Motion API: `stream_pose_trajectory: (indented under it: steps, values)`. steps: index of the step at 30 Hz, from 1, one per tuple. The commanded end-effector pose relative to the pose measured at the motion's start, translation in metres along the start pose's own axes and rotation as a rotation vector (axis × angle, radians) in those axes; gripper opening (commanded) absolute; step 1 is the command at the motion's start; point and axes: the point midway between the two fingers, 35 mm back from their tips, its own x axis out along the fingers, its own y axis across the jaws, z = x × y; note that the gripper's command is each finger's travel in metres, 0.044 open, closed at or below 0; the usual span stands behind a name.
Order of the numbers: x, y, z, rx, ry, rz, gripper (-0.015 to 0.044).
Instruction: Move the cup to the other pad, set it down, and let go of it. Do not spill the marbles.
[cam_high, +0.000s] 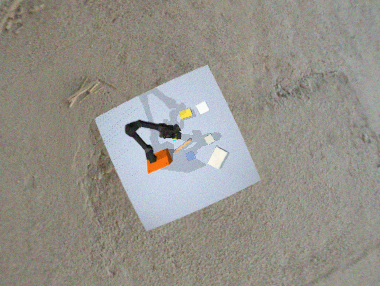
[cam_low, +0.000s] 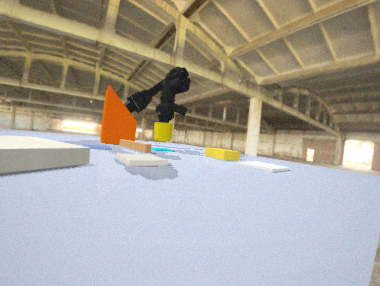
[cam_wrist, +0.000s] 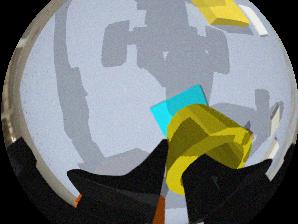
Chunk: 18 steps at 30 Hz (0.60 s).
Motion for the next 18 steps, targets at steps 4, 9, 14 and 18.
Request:
stream_pose_trajectory:
  steps: [4,9,14,18]
  values:
    - [0.008,0.0,-0.001,0.006,0.004,-0.001,0.0]
    - [0.014,0.001,-0.001,0.006,0.003,0.0,0.0]
    - [0.02,0.001,-0.001,0.006,0.002,0.0,0.0]
    - [0.025,0.002,0.0,0.006,0.002,0.0,0.0]
